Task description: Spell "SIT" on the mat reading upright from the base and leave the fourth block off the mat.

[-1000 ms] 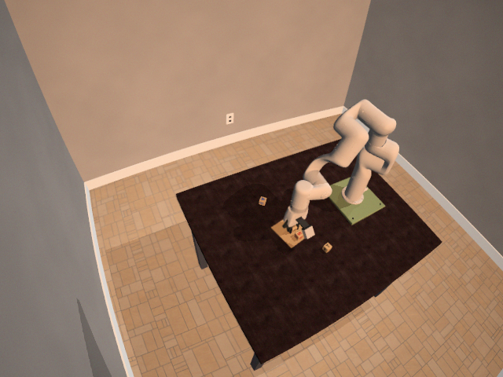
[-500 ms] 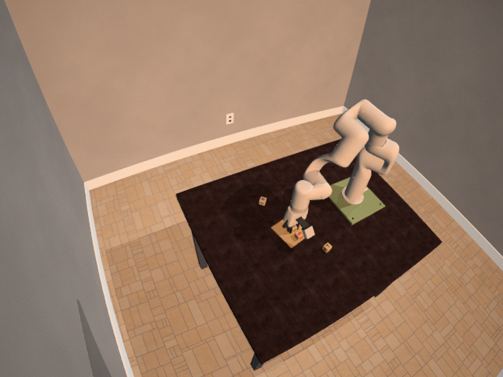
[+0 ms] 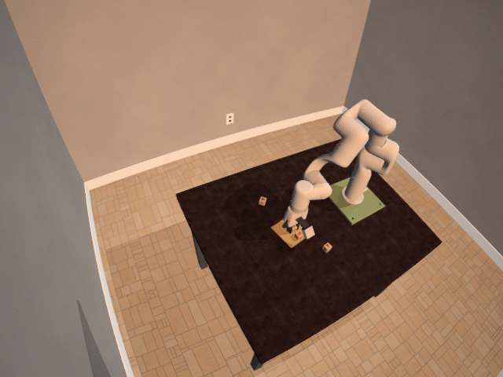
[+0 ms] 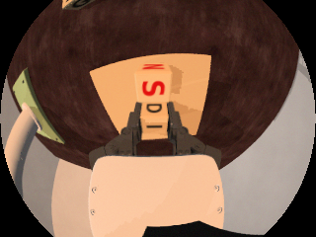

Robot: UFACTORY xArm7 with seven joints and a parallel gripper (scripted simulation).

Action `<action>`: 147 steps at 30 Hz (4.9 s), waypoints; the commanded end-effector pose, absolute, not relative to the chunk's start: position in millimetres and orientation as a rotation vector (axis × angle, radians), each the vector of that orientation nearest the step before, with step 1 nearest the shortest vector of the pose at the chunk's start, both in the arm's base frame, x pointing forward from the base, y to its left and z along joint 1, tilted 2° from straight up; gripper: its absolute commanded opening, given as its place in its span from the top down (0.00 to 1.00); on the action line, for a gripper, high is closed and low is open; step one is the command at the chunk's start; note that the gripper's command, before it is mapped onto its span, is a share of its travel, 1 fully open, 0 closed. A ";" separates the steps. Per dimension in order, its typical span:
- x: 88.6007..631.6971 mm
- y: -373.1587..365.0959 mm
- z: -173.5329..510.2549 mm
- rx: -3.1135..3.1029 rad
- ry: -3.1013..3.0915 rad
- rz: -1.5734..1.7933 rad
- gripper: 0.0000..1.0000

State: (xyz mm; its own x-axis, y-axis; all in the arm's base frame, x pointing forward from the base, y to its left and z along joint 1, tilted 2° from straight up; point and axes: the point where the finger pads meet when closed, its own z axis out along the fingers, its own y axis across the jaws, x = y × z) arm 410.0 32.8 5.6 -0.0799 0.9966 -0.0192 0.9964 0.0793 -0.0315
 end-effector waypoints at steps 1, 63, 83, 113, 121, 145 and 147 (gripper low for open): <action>411.5 33.0 6.7 -2.128 -2.304 0.052 0.61; 413.9 34.9 96.7 -2.128 -2.304 0.052 0.00; 402.8 69.4 95.0 -1.744 -2.599 0.046 0.00; 347.7 169.5 89.3 -0.247 -3.106 0.031 0.00; 330.9 189.7 87.8 0.135 -3.111 0.029 0.00; 324.0 197.2 87.2 0.285 -3.101 0.029 0.31; 324.0 197.2 87.2 0.285 -3.101 0.029 0.31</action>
